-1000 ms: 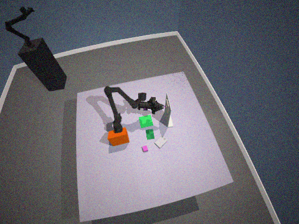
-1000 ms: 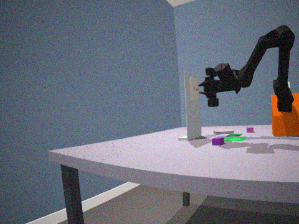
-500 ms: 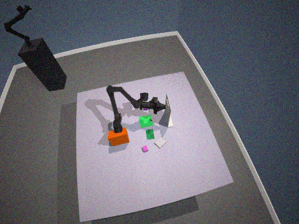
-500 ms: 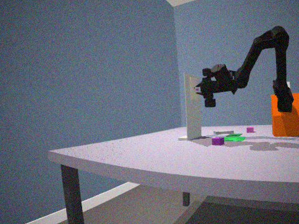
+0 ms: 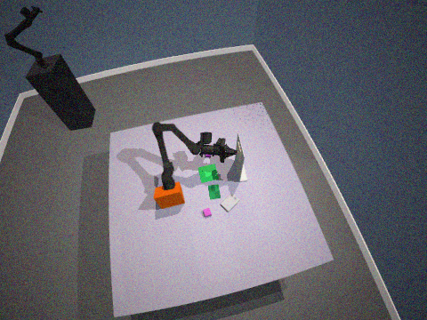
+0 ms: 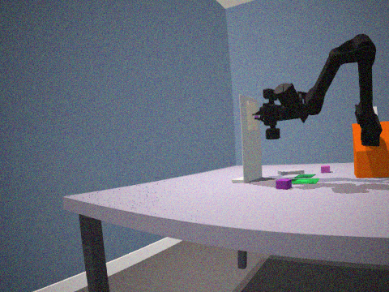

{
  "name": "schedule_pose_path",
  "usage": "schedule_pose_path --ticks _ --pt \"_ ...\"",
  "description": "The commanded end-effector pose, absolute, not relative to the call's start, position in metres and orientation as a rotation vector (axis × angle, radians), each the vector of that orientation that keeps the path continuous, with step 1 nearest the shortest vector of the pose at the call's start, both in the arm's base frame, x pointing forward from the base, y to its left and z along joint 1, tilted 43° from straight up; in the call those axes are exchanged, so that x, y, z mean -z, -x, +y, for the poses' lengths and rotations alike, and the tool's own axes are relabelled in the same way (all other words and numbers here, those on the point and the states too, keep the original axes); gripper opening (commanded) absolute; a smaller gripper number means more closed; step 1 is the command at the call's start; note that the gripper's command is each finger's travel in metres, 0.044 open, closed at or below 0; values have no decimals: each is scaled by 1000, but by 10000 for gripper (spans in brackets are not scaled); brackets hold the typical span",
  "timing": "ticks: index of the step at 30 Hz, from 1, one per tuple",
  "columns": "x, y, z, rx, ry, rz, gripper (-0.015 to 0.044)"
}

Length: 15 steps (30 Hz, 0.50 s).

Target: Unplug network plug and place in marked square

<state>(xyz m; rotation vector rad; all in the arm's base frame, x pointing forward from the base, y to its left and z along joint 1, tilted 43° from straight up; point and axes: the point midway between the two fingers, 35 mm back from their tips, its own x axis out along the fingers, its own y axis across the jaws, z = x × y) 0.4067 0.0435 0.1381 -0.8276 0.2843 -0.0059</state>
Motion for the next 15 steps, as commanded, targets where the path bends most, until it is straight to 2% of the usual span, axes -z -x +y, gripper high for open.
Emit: schedule_pose_path --ticks 1,6,15 --pt "-139 -407 44 2 832 281 29" --pt "-139 -407 44 2 832 281 0" --pt "-139 -404 44 2 832 281 0"
